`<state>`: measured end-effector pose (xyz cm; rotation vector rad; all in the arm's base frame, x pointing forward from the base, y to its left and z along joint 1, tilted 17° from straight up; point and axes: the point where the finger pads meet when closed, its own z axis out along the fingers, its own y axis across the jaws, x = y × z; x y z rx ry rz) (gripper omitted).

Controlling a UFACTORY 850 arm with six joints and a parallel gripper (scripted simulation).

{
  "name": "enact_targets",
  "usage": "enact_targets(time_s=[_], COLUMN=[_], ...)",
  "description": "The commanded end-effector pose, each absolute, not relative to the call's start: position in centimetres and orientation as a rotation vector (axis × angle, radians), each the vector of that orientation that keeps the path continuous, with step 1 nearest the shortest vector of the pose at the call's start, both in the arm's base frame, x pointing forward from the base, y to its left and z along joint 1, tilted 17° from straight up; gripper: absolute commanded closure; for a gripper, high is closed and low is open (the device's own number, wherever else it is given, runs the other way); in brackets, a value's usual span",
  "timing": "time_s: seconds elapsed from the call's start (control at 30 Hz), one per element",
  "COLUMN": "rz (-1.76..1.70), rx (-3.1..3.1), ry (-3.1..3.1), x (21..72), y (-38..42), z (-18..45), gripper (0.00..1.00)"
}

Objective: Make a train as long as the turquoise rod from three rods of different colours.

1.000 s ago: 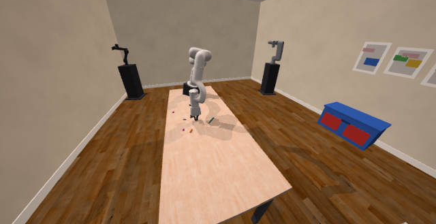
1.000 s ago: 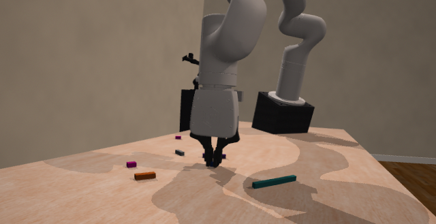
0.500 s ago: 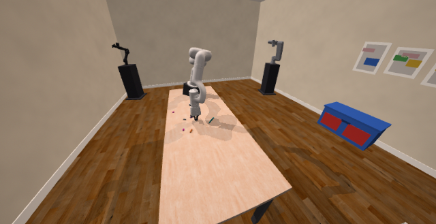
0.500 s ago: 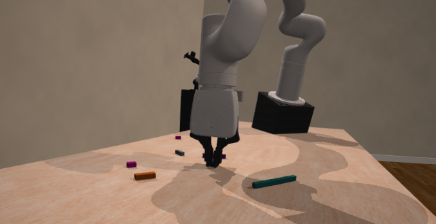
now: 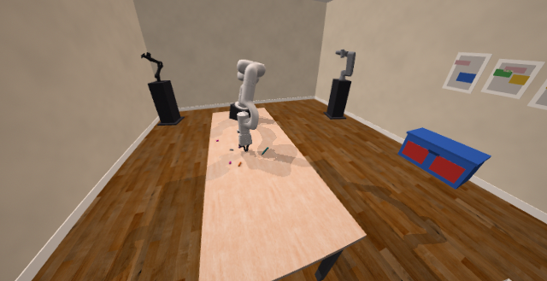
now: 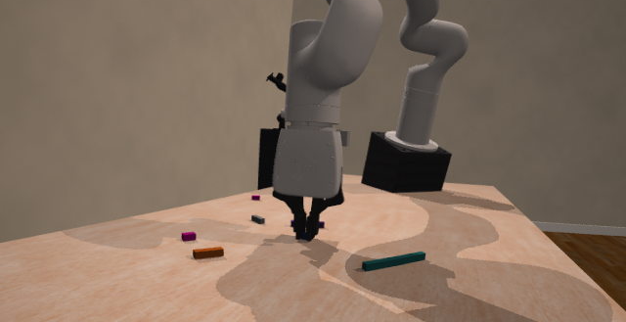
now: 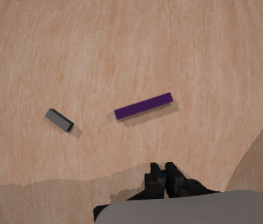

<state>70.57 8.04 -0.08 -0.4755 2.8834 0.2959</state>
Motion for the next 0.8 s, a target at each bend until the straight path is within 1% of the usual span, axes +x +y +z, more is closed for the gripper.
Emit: enact_targets(time_s=[0.0, 0.03, 0.17, 0.2, 0.27, 0.3, 0.37, 0.4, 0.47, 0.5, 0.77], rz=[0.295, 0.295, 0.295, 0.295, 0.295, 0.295, 0.295, 0.295, 0.295, 0.295, 0.295], rx=[-0.475, -0.475, -0.475, -0.475, -0.475, -0.475, -0.475, -0.475, -0.475, -0.475, -0.475], ry=[2.881, 2.881, 2.881, 2.881, 2.881, 2.881, 2.881, 2.881, 2.881, 2.881, 2.881], x=[70.67, 70.67, 70.67, 70.67, 70.67, 70.67, 70.67, 70.67, 70.67, 70.67, 70.67], y=[8.03, 8.03, 8.03, 8.03, 8.03, 8.03, 8.03, 8.03, 8.03, 8.03, 8.03], z=[0.03, 0.03, 0.03, 0.03, 0.03, 0.03, 0.03, 0.03, 0.03, 0.03, 0.03], gripper=[0.96, 0.92, 0.92, 0.88, 0.88, 0.84, 0.84, 0.8, 0.8, 0.76, 0.76])
